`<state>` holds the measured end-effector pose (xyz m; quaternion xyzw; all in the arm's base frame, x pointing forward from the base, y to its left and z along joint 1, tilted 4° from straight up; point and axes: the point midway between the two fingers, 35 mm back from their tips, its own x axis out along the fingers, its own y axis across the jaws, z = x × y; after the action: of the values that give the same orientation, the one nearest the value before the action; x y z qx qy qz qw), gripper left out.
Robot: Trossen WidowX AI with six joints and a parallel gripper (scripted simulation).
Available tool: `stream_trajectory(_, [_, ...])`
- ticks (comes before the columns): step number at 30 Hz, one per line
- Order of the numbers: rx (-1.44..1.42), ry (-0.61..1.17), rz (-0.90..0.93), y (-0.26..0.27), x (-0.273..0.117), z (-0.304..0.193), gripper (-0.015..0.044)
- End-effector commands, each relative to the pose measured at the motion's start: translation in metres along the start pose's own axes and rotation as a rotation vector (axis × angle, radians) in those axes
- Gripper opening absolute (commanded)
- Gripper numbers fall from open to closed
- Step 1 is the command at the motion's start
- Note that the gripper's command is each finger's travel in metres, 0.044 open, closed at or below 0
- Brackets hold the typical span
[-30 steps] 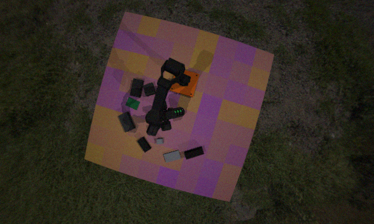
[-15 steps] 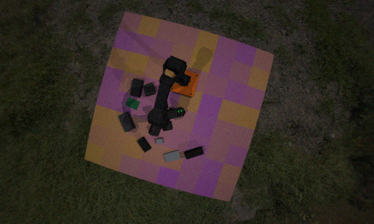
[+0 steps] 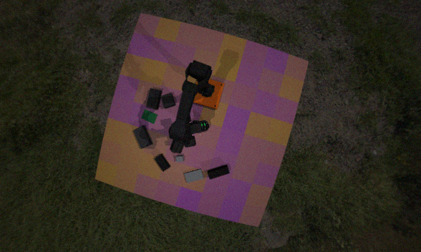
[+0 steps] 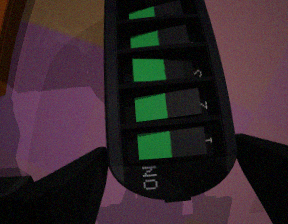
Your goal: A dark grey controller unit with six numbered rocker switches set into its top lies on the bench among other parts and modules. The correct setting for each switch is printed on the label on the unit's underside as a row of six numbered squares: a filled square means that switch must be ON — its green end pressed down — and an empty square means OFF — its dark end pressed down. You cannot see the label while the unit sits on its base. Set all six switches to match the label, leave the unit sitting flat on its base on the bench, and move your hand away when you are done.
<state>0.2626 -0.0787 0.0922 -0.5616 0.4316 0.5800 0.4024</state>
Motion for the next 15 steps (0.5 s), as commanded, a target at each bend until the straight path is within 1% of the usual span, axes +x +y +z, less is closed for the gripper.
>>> stream_trajectory(1, [-0.001,0.002,-0.005,-0.0002,-0.004,0.0059,0.0336])
stream_trajectory(15, [-0.001,0.031,-0.005,-0.0002,-0.0108,0.0155,0.0336])
